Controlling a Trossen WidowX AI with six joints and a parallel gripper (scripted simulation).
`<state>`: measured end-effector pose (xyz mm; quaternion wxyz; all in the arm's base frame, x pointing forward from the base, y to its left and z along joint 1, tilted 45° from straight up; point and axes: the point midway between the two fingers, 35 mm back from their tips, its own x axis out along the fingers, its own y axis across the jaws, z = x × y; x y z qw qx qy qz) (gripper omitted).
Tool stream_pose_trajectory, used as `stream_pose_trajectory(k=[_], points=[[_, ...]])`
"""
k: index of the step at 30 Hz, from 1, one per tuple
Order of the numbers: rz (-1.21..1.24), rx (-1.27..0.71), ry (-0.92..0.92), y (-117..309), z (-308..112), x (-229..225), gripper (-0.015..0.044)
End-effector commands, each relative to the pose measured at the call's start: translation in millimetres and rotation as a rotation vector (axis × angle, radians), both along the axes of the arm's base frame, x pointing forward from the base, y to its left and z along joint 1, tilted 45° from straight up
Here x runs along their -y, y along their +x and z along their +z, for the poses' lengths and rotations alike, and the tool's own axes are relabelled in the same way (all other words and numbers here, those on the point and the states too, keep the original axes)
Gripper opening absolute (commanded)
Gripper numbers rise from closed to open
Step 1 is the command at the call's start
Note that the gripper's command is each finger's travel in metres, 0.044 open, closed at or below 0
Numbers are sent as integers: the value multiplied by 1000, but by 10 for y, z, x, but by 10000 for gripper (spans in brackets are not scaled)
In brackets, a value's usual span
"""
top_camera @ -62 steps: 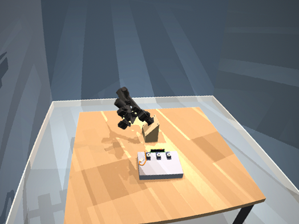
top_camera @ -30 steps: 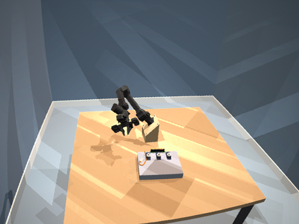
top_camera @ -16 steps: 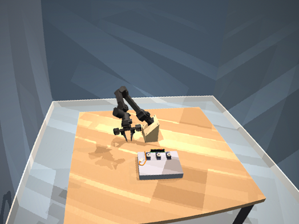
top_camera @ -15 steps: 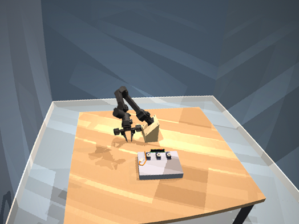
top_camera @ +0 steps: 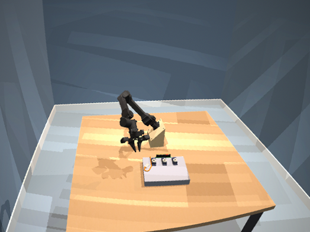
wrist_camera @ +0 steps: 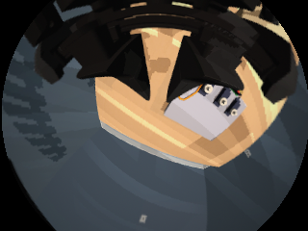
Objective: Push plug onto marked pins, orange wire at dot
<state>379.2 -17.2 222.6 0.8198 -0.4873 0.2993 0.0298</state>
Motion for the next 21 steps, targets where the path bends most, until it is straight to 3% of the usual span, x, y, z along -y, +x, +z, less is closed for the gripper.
stream_pose_trajectory(k=[1, 21], points=[[25, -75, -92, 31, -78, 23, 115], [238, -487, -521, 102, -515, 101, 115]])
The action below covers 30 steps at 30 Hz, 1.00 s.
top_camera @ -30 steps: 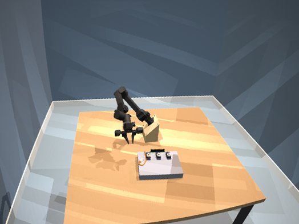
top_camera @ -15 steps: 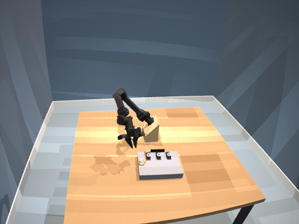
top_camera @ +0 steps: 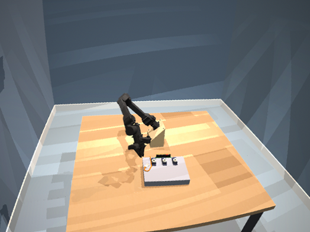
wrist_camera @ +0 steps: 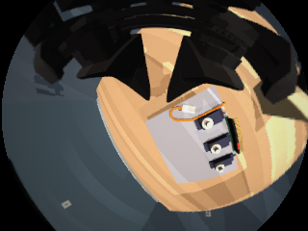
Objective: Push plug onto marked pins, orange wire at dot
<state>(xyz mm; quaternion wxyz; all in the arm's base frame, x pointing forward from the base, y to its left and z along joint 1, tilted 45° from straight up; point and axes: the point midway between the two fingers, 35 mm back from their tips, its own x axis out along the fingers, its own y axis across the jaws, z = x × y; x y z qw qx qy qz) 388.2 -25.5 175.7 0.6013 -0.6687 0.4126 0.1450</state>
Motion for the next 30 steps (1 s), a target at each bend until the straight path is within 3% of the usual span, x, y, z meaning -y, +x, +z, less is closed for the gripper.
stream_pose_trajectory(k=[1, 30], points=[[46, -85, -83, 13, -66, 21, 115], [495, -775, -587, 2, -559, 119, 115]])
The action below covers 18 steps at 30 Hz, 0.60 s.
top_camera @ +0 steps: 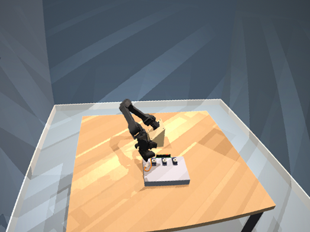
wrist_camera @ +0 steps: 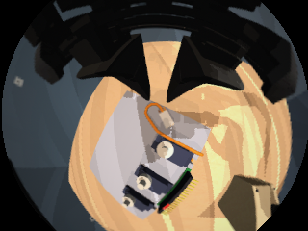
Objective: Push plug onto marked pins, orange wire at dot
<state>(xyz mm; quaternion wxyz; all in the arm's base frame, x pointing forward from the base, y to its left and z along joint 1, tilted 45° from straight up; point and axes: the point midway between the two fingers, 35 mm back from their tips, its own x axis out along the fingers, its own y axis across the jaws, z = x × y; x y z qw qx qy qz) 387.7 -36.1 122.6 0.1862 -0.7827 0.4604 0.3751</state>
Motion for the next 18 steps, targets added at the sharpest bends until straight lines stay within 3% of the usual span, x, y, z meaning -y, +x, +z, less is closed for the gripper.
stream_pose_trajectory(k=[1, 13, 18], points=[[63, -100, -63, 5, -42, 16, 115], [261, -419, -223, -6, -190, 47, 115], [272, -438, -231, -7, -198, 48, 115]])
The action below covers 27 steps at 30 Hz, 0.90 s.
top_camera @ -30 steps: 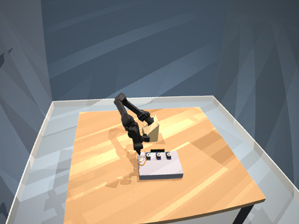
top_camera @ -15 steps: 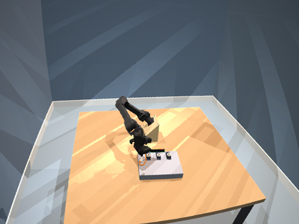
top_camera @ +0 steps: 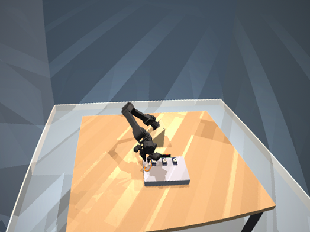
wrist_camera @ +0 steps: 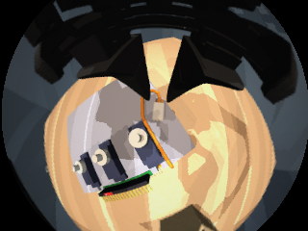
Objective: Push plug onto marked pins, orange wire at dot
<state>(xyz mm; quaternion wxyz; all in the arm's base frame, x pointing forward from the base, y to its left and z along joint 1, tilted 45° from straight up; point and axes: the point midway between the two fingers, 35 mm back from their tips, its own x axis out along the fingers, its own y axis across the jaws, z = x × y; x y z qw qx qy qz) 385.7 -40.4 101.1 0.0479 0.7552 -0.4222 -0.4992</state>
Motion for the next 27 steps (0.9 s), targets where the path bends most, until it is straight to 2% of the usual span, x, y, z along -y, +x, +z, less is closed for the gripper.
stream_pose_trajectory(k=[1, 6, 23, 26, 27], points=[[14, -16, -15, 16, 7, 15, 115], [14, -16, -16, 47, -146, 169, 115], [14, -15, -17, 70, -262, 285, 115], [14, -15, -17, 70, -262, 285, 36], [14, -15, -17, 70, -262, 285, 30]])
